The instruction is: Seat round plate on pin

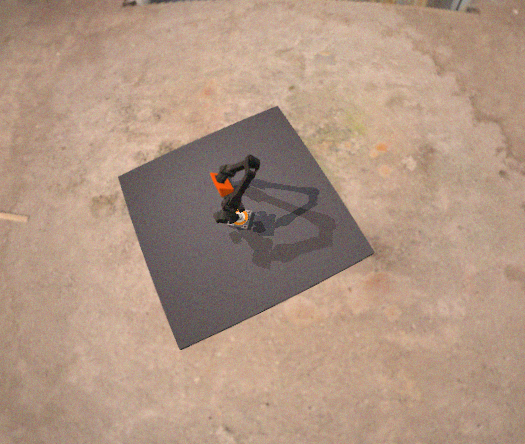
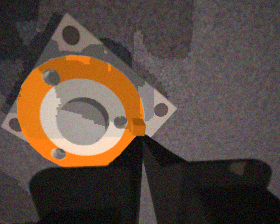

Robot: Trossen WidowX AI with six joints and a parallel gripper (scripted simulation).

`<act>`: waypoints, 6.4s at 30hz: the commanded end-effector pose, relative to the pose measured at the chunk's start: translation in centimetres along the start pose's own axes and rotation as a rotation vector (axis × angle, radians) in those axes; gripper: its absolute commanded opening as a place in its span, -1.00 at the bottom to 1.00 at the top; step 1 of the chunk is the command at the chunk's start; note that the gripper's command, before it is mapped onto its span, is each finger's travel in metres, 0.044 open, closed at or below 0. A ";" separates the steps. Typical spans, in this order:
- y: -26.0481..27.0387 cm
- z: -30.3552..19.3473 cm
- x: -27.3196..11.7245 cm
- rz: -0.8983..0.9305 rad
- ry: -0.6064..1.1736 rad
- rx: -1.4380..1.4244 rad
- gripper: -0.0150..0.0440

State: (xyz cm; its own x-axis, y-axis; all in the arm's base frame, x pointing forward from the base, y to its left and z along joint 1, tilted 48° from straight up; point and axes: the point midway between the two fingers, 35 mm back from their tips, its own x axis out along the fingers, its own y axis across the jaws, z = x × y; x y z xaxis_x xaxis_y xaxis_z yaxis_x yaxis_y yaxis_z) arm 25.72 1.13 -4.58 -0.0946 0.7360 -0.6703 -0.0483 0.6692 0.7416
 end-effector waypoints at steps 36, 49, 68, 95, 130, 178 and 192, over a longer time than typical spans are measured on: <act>-0.1 1.5 0.1 -0.001 -0.006 -0.009 -0.49; -0.1 1.5 0.1 -0.001 -0.006 -0.009 -0.49; -0.1 1.6 0.0 -0.001 -0.006 -0.009 -0.49; 0.0 2.4 0.0 -0.001 -0.006 -0.010 -0.49; 0.2 3.3 0.0 -0.001 -0.006 -0.010 -0.49; 1.4 5.2 -0.1 0.000 -0.007 -0.011 -0.49; 2.6 6.1 -0.1 0.000 -0.007 -0.011 -0.49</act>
State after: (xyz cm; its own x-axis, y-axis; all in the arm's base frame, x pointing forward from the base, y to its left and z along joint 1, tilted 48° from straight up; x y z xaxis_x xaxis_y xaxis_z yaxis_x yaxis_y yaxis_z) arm 31.43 2.86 -3.12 -0.0833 0.7337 -0.6744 -0.0560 0.6722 0.7382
